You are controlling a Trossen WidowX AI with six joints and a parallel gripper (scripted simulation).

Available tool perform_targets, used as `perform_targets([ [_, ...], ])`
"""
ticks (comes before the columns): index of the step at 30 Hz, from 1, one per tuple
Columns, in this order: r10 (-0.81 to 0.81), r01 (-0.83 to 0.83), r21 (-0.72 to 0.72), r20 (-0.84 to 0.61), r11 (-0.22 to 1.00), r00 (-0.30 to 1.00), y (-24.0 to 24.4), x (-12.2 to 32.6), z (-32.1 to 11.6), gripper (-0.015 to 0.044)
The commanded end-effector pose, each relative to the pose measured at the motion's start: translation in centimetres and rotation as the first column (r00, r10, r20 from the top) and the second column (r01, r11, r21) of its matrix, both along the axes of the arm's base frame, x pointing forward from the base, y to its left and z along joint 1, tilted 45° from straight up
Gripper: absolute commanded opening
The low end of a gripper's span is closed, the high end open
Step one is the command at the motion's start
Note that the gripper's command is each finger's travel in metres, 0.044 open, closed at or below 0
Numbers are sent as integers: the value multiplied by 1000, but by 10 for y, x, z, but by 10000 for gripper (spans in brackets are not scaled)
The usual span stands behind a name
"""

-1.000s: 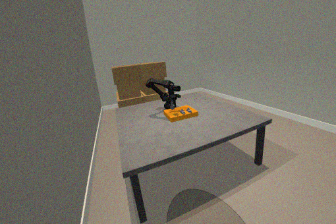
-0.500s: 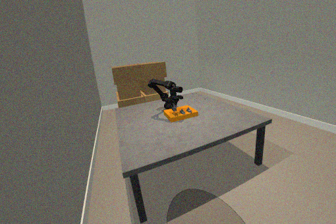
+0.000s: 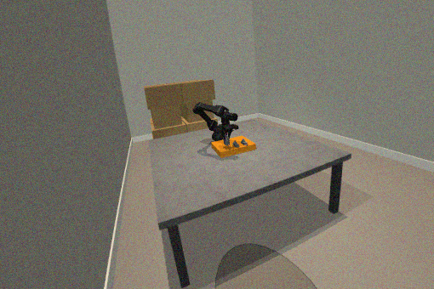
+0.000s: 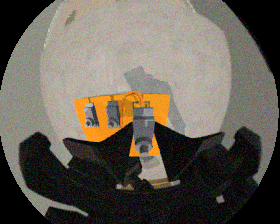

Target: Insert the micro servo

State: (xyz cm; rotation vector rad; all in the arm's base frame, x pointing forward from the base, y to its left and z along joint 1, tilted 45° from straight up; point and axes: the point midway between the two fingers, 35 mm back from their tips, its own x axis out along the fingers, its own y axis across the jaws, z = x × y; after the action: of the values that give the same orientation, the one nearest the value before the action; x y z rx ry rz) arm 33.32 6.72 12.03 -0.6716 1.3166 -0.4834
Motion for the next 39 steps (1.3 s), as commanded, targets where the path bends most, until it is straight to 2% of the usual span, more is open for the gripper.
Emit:
perform_targets([
  [1,3,-3,-5,-3,1000,1000,-3,3,-4,0],
  [39,3,-3,-6,-2,1000,1000,-23,9,-25,0],
])
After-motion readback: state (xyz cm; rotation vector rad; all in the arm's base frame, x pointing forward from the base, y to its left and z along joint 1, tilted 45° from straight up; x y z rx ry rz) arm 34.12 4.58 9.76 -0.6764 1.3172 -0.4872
